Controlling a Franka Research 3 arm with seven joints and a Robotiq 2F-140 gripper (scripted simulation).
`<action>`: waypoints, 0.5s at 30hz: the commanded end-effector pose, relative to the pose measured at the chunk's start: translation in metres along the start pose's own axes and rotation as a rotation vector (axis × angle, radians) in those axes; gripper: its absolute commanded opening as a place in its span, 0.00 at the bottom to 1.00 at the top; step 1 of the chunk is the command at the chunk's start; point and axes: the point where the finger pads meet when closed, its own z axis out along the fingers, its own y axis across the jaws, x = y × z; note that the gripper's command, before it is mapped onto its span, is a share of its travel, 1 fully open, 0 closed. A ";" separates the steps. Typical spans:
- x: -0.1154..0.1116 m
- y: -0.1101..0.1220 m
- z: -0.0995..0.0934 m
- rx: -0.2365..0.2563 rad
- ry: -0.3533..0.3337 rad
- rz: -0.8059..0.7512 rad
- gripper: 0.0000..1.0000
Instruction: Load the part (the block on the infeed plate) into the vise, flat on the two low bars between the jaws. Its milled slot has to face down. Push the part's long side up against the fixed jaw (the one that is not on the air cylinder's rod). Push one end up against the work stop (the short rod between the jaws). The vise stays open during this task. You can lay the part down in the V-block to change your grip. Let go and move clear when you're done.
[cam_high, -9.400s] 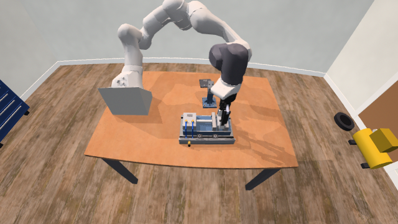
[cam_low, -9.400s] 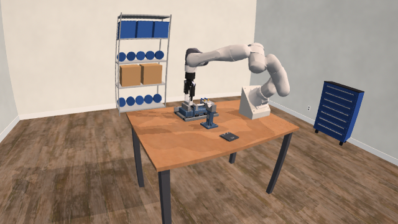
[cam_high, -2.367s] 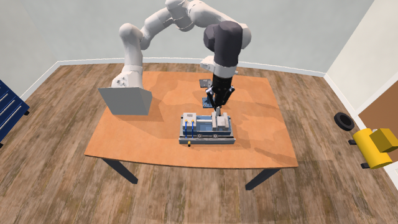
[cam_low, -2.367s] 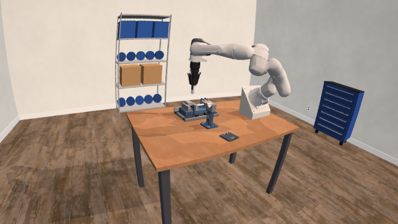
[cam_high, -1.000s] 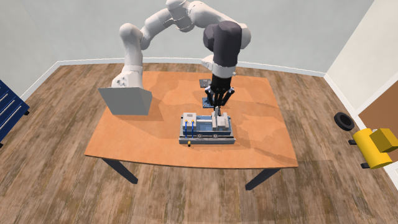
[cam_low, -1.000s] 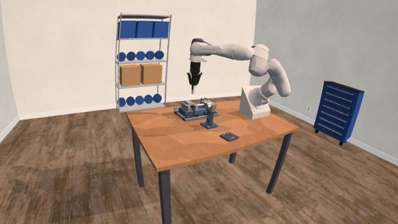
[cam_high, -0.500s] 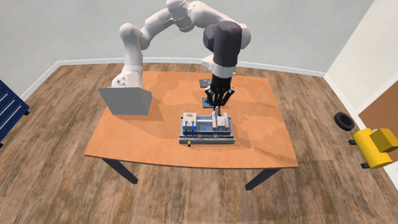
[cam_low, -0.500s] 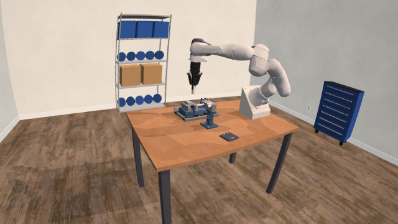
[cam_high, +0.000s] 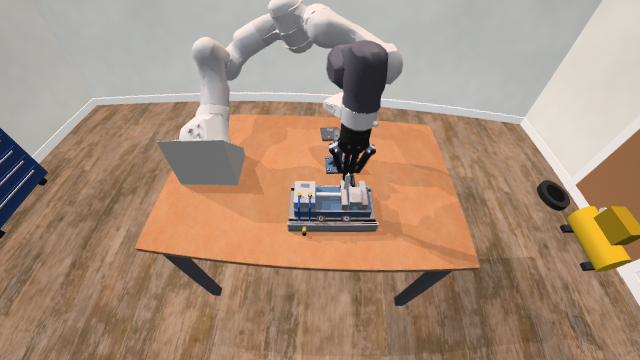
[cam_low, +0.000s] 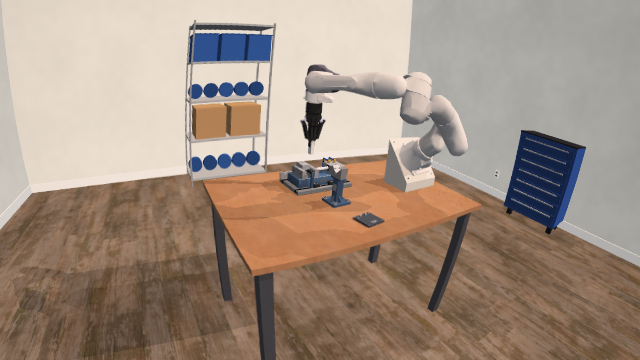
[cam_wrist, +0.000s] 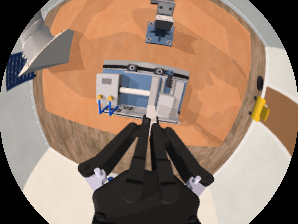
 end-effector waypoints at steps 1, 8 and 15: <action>-0.001 0.001 0.008 -0.003 -0.003 0.007 0.00; -0.001 0.001 0.016 -0.003 -0.003 0.007 0.00; -0.001 0.001 0.026 -0.003 -0.003 0.007 0.00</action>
